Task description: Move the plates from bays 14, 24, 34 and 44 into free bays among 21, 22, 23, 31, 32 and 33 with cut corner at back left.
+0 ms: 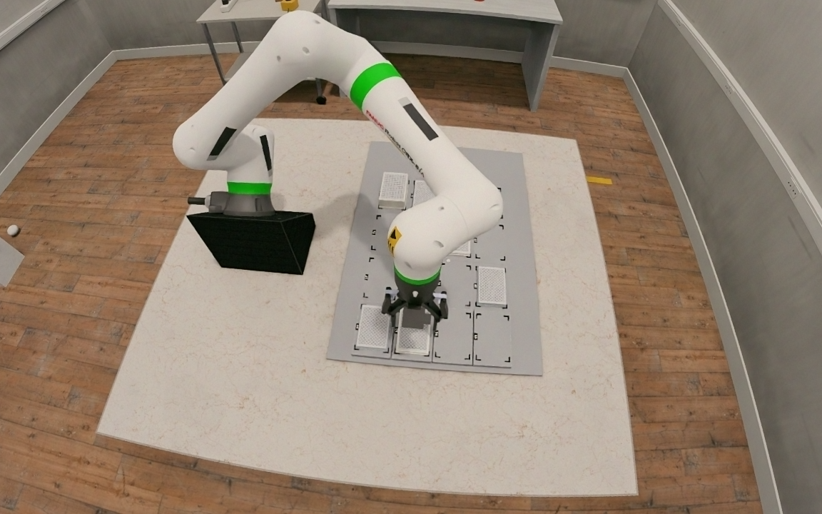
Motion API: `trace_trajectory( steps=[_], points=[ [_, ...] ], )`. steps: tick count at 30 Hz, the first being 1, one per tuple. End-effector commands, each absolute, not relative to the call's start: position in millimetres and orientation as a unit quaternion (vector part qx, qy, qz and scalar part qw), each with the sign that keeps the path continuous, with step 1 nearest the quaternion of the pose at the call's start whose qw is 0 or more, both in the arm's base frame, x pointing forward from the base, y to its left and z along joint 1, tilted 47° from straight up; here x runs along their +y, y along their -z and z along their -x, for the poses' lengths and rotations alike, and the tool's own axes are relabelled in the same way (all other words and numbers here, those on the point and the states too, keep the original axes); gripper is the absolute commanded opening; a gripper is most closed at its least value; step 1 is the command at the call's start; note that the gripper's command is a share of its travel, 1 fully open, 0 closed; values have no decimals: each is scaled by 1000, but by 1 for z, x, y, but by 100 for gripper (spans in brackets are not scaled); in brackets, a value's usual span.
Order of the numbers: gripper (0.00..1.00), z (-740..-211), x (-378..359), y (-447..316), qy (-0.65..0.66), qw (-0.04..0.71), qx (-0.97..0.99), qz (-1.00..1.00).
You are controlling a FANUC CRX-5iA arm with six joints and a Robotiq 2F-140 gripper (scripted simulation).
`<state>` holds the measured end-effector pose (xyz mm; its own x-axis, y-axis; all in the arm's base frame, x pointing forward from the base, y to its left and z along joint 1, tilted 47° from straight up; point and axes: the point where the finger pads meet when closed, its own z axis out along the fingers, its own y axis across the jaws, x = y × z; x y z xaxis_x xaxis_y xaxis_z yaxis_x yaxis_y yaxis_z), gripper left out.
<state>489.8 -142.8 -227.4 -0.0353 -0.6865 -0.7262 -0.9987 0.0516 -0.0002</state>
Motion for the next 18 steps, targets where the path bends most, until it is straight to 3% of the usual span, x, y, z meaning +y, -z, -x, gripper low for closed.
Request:
trace_trajectory(
  steps=[1, 18],
  points=[
    [70, -490, -141, 230, -271, 287, 666, 633],
    [70, -491, -126, 244, -271, 287, 666, 633]
  ],
)
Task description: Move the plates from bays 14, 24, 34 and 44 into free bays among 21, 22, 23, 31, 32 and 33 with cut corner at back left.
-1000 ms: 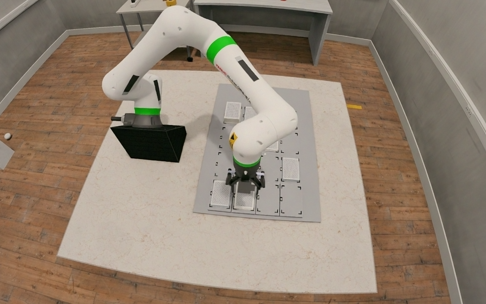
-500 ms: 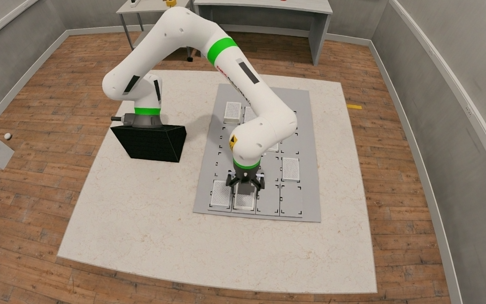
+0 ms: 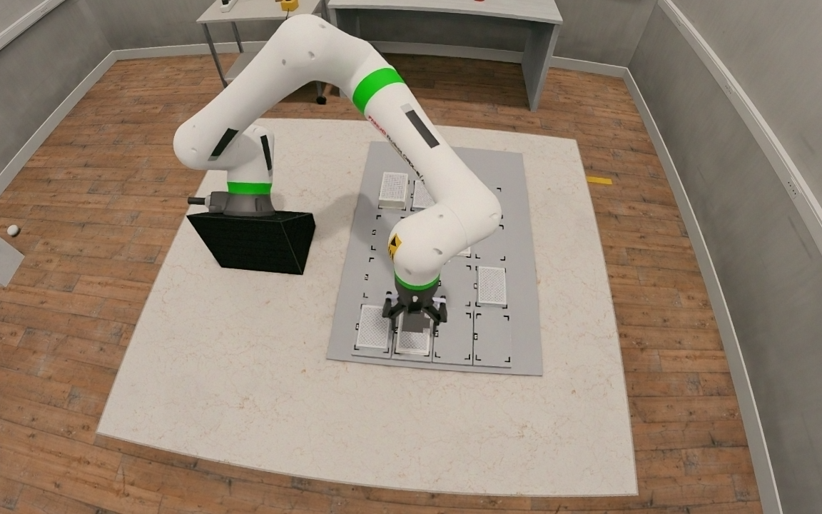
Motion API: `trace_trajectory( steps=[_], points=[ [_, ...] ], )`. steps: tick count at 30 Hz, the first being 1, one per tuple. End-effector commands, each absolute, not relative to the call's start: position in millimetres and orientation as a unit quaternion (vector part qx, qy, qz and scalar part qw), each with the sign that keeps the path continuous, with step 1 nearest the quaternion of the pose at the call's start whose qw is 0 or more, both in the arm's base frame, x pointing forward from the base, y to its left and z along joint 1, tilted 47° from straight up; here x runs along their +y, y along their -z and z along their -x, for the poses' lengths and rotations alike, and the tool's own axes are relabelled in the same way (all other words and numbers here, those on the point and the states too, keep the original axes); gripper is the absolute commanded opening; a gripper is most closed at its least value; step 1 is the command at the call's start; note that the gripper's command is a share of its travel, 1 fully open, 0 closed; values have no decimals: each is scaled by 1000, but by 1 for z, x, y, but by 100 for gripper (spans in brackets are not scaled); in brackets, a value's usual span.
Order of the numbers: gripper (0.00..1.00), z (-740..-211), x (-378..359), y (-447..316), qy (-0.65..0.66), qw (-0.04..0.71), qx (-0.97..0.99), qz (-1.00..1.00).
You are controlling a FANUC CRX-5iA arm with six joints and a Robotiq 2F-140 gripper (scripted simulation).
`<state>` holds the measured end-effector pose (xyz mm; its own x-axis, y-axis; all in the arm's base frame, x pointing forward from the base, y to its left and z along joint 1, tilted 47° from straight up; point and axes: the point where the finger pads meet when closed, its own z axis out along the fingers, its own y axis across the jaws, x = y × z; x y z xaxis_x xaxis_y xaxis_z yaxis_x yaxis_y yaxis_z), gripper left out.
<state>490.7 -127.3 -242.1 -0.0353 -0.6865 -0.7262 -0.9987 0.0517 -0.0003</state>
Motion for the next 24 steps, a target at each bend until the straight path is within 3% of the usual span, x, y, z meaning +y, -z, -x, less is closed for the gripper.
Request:
trace_trajectory(
  steps=[1, 24],
  points=[
    [70, -491, -125, 245, -271, 287, 666, 633],
    [70, -491, -123, 247, -271, 287, 666, 633]
  ],
)
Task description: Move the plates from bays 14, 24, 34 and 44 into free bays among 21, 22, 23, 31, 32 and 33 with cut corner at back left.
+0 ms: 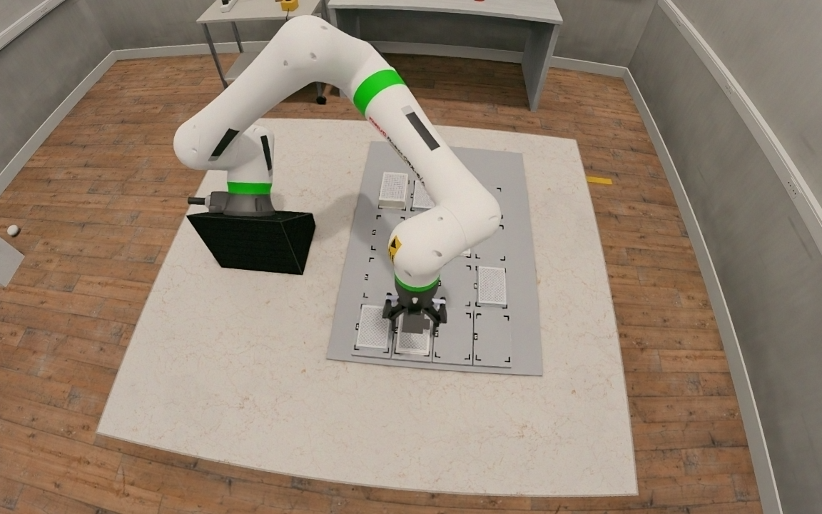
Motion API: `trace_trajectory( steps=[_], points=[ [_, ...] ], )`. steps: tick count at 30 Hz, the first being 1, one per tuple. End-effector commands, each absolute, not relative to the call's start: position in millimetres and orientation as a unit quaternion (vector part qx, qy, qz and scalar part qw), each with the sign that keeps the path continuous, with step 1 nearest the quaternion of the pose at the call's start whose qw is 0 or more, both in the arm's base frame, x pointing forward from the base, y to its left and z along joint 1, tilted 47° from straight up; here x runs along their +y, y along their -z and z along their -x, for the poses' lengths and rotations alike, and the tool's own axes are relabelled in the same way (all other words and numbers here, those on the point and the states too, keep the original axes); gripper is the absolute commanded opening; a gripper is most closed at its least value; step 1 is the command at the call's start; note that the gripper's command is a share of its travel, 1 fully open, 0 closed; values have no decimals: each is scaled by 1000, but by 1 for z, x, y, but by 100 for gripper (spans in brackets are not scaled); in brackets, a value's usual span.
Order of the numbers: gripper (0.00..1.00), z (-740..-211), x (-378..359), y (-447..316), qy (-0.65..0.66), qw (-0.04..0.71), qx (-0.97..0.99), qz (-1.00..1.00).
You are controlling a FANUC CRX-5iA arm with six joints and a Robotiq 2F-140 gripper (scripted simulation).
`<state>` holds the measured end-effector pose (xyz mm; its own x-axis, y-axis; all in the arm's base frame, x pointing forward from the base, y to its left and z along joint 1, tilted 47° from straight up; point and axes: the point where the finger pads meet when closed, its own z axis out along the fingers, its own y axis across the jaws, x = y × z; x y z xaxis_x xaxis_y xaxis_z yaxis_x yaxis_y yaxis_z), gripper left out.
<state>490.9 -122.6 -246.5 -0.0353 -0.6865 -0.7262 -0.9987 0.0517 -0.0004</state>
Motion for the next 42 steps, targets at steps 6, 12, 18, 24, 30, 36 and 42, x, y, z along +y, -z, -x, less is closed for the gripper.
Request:
trace_trajectory(
  steps=[6, 12, 18, 24, 30, 36, 42],
  points=[
    [70, -492, -118, 251, -271, 287, 666, 633],
    [70, -492, -112, 257, -271, 287, 666, 633],
    [70, -492, -110, 259, -271, 287, 666, 633],
    [70, -492, -110, 259, -271, 287, 666, 633],
    [68, -492, -110, 259, -271, 287, 666, 633],
    [67, -492, -110, 259, -271, 287, 666, 633],
    [64, -492, -110, 259, -271, 287, 666, 633]
  ],
)
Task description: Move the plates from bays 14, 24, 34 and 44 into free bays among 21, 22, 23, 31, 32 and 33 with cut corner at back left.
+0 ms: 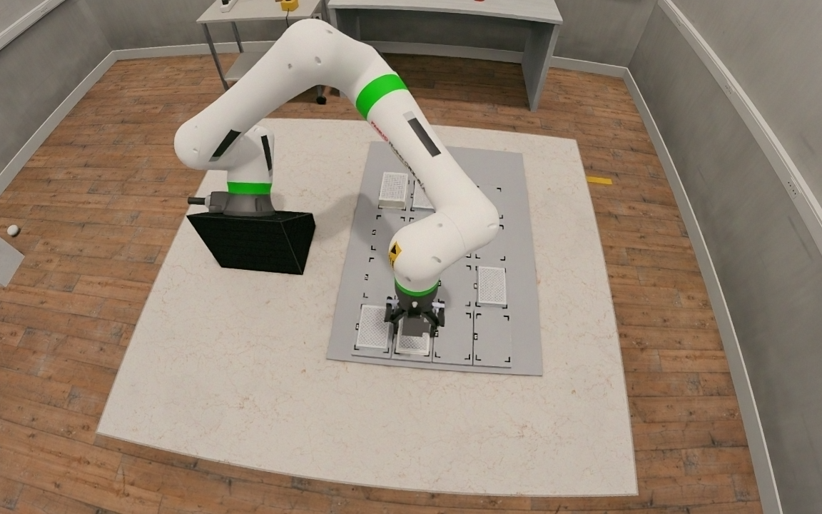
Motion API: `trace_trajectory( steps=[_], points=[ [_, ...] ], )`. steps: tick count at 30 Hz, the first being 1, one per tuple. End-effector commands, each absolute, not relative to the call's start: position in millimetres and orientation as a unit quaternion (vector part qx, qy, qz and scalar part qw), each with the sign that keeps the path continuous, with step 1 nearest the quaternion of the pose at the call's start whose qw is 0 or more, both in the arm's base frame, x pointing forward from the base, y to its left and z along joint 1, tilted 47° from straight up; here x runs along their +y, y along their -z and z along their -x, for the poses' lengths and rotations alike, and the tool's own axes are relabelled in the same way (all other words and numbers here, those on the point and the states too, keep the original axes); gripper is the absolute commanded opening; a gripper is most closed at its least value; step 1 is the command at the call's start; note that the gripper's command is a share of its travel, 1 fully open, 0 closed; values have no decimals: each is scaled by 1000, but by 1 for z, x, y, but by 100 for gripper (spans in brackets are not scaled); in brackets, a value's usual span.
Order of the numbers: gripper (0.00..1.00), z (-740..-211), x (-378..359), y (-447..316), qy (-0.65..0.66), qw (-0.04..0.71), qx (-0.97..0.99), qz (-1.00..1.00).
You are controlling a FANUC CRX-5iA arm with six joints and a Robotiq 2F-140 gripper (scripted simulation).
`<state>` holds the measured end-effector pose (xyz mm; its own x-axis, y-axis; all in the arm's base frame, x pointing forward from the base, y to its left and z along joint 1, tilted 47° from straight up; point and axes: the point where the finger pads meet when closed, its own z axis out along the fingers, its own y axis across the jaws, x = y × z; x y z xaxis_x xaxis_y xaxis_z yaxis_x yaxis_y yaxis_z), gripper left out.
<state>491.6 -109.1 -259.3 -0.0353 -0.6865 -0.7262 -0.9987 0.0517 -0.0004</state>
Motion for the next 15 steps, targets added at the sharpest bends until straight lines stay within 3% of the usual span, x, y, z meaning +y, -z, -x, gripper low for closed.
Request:
trace_trajectory(
  steps=[1, 15],
  points=[
    [64, -492, -110, 259, -271, 287, 666, 633],
    [62, -492, -110, 259, -271, 287, 666, 633]
  ],
)
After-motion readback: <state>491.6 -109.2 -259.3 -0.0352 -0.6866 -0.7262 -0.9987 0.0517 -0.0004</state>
